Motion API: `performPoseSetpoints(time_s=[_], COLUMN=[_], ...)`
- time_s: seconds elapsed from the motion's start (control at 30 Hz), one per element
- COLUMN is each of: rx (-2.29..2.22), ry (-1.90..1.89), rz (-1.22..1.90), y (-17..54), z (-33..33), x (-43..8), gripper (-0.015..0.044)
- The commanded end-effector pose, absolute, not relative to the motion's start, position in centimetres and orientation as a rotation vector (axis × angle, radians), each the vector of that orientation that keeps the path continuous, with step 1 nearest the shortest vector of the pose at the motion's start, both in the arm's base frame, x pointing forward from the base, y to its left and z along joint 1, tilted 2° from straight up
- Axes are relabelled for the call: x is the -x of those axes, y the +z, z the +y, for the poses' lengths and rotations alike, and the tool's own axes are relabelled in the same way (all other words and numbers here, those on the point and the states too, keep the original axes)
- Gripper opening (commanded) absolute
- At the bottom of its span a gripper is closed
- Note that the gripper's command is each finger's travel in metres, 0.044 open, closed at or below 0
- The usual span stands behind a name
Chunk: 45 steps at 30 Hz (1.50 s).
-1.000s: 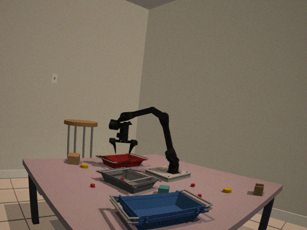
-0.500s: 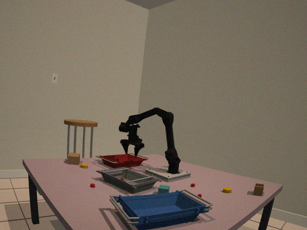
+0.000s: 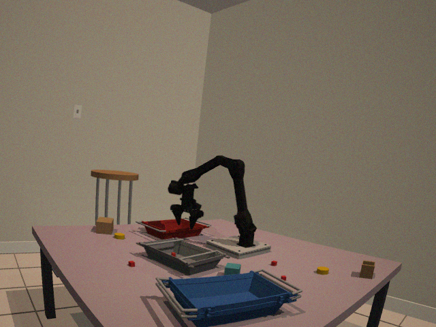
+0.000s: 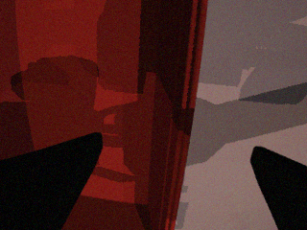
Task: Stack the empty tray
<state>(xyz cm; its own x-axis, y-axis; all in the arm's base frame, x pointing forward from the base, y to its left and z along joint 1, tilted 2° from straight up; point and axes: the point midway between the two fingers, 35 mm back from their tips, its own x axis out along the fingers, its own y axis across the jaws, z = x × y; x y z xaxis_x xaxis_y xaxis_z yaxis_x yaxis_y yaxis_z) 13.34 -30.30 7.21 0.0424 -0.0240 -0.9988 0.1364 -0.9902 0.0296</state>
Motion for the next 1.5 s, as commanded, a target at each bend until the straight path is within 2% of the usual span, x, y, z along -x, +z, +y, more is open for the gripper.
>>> performPoseSetpoints(time_s=[0.0, 0.43, 0.9, 1.47], rx=[-2.184, -2.184, -2.184, -2.184], ry=[-2.106, -2.106, -2.106, -2.106], rz=[0.123, 0.124, 0.124, 0.124], y=[5.0, 2.0, 2.0, 2.0], z=[-30.1, -29.9, -29.9, -29.9], x=[-13.3, -13.4, -13.4, -13.4], gripper=[0.0440, 0.0440, 0.0235, 0.0121])
